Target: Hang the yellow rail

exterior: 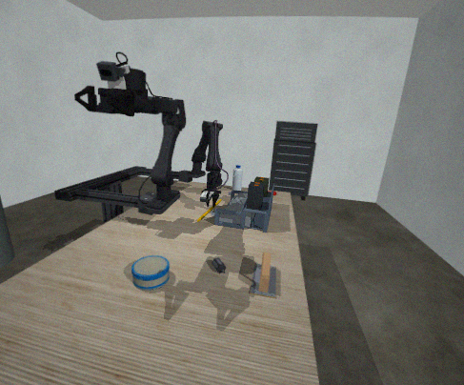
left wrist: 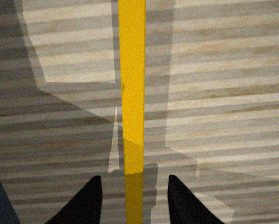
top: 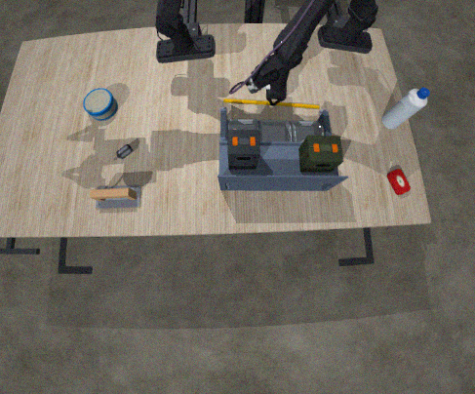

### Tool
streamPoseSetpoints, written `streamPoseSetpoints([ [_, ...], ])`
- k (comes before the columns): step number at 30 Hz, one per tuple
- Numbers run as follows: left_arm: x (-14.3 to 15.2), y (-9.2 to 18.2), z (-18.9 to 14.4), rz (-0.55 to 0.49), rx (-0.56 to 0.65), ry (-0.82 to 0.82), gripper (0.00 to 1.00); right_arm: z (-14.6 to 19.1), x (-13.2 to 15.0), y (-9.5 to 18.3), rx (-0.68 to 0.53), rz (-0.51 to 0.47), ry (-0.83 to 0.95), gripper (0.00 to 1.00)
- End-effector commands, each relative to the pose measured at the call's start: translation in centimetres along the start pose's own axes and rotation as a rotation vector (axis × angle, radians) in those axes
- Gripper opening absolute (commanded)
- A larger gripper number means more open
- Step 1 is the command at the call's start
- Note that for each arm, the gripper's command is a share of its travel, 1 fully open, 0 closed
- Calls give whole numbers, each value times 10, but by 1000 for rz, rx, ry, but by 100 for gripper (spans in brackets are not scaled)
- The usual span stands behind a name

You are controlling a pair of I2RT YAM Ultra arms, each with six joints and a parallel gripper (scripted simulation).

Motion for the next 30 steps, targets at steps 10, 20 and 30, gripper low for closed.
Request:
streamPoseSetpoints([
  [10,-16,11,10,-29,-33,-16,36,-4,-13,6,22,-20,-6,100],
  [20,-18,11,13,-36,-41,-8,36,-4,-13,6,22,-20,-6,100],
  [30,-12,6,9,-28,-29,1,36,-4,-13,6,22,-20,-6,100],
])
Point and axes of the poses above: on each arm, the point where the finger pads meet when closed, its own y axis back along the fingers, its own z axis across the jaws, x = y × z, the point moved 1 cm from there along y, back along the fingers, and after that the axes turned 13 degrees about -y, right-handed, at the moved point
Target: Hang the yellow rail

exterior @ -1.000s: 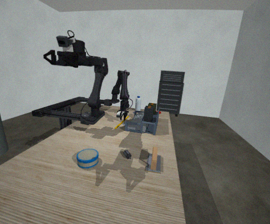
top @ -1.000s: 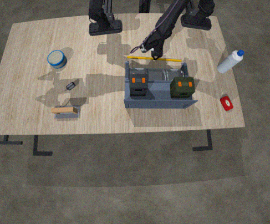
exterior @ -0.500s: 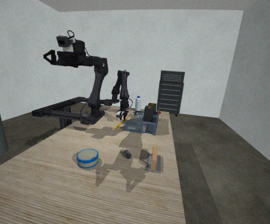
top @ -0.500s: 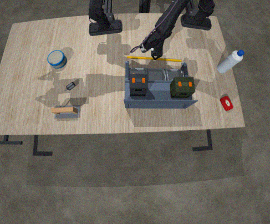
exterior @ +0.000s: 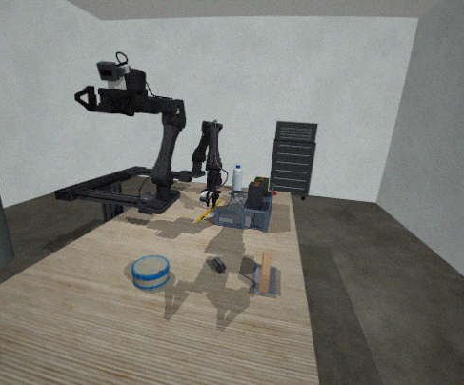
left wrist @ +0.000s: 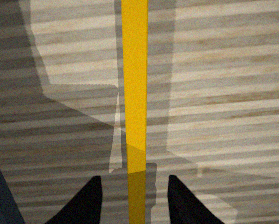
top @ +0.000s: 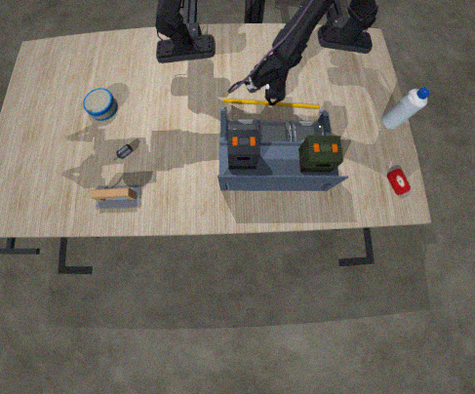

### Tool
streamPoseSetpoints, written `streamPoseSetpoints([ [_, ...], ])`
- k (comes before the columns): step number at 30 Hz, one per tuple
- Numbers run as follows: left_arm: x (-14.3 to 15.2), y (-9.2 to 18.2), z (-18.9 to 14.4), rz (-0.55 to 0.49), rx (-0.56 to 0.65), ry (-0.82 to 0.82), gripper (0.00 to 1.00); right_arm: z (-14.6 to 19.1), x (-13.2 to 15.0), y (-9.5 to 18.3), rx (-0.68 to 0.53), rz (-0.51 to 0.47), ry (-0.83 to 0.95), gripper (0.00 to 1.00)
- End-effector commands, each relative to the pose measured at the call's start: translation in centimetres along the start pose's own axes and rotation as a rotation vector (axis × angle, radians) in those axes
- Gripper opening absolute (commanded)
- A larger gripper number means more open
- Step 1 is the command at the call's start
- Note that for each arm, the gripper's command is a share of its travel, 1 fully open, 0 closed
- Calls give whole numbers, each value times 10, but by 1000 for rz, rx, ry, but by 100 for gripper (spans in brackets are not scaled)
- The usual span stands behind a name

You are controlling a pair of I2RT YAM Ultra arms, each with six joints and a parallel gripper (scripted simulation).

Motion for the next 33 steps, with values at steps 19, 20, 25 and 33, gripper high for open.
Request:
streamPoseSetpoints([
  [19,3,-2,-2,-1,8,16,36,-4,-13,6,22,-20,-6,100],
  [20,3,-3,-3,0,10,16,36,-4,-13,6,22,-20,-6,100],
  [25,3,-2,-1,-2,8,17,36,-4,-13,6,22,-20,-6,100],
  [33,-1,2,1,-10,-1,14,36,-4,-13,6,22,-20,-6,100],
])
Point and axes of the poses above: on each arm, the point where the finger pads meet when closed, its own y axis back along the fingers, its own z axis across the jaws, x = y × z, the point moved 1 cm from there along y, back along the fingers, and after that the axes turned 13 degrees about -y, right-handed, at the moved point
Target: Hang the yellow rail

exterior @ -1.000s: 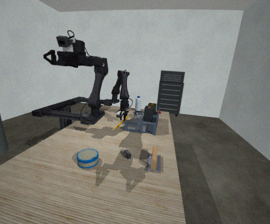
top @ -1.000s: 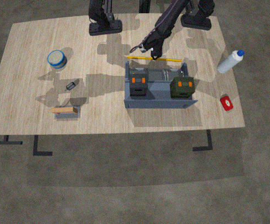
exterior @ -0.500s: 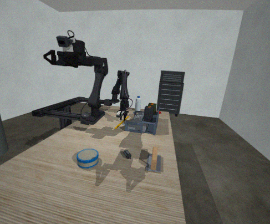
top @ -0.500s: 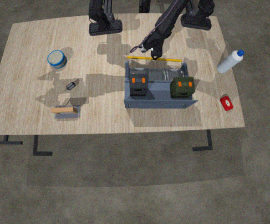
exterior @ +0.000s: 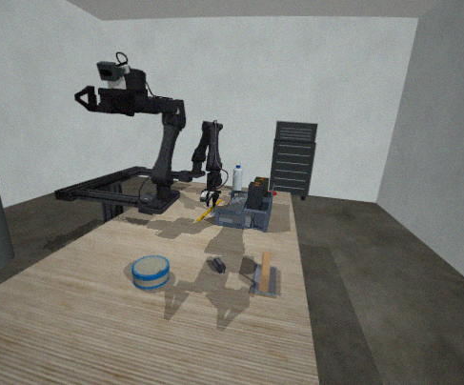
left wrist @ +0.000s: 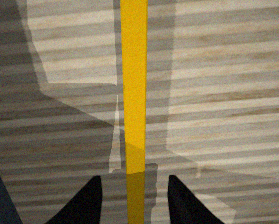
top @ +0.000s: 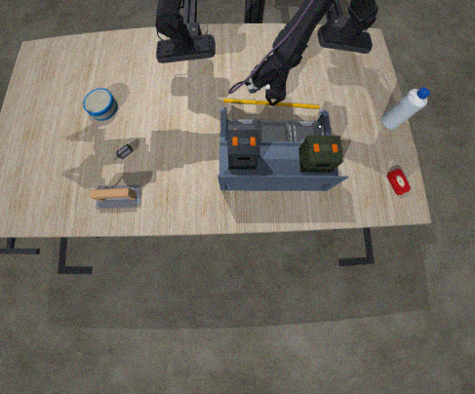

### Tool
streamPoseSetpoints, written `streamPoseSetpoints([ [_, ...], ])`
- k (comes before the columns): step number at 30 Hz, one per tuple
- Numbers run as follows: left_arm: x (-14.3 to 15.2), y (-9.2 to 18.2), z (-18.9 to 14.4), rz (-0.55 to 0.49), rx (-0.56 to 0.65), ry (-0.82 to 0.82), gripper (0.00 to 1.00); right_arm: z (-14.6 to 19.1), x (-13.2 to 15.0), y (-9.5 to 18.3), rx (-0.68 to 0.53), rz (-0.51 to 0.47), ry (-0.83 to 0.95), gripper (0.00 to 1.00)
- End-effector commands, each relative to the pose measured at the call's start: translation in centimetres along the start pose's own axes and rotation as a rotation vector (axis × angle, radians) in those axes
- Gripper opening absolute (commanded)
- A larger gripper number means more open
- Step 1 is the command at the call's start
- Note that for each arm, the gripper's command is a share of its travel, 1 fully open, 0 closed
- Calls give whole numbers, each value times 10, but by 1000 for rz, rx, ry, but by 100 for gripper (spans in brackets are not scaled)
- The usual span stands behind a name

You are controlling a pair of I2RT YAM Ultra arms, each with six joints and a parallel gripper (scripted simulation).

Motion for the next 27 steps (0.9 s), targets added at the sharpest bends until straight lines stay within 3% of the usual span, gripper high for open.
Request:
streamPoseSetpoints([
  [1,-2,3,1,-12,-4,10,36,-4,-13,6,22,-20,-6,100],
  [27,-1,-6,0,-8,2,10,36,-4,-13,6,22,-20,-6,100],
])
Point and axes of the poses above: on each arm, the point where the finger pads meet when closed, its own y axis back along the fingers, its own z axis across the jaws, x = y × z, the point moved 1 cm from there along y, back along the fingers, and after that the axes turned 13 degrees about -y, right-handed, at the moved point
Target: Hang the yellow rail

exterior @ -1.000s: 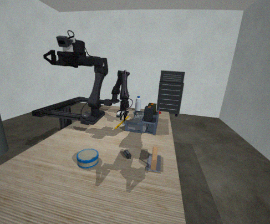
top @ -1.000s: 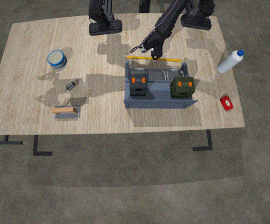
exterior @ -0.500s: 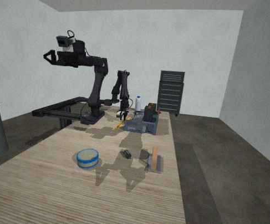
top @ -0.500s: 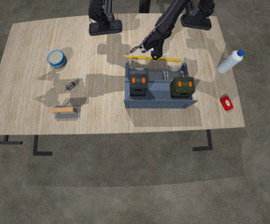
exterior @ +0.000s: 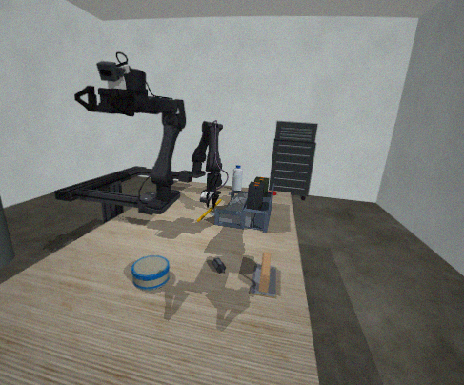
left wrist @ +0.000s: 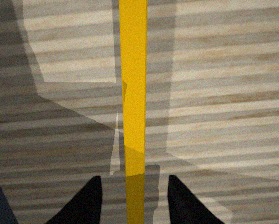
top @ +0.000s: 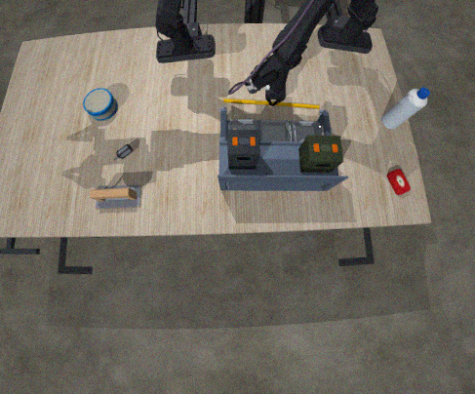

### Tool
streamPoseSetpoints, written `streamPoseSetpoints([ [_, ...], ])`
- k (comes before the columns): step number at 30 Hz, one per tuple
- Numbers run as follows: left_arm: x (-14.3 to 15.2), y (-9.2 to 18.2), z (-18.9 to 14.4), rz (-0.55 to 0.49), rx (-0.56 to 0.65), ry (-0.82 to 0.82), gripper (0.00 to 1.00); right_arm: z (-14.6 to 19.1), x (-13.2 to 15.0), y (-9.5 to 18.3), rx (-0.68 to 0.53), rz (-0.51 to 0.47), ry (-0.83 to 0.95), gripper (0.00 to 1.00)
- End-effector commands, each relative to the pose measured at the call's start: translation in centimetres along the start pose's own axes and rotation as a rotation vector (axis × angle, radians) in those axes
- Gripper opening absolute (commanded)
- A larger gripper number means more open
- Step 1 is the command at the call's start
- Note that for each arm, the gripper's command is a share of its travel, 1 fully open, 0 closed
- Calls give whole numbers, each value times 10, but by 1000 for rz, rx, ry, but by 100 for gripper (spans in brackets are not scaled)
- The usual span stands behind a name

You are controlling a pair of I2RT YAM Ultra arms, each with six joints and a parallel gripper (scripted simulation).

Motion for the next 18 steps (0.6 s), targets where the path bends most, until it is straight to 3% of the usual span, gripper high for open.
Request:
streamPoseSetpoints([
  [1,-1,-2,1,-12,-3,11,36,-4,-13,6,22,-20,-6,100],
  [18,-2,-6,2,-16,-9,0,36,-4,-13,6,22,-20,-6,100],
])
Point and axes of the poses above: on each arm, the point where the finger pads meet when closed, its own y axis back along the fingers, its own z axis across the jaws, x = y × z, the point moved 1 cm from there along y, back along the fingers, and after that the axes turned 13 degrees about -y, right-handed, at the moved point
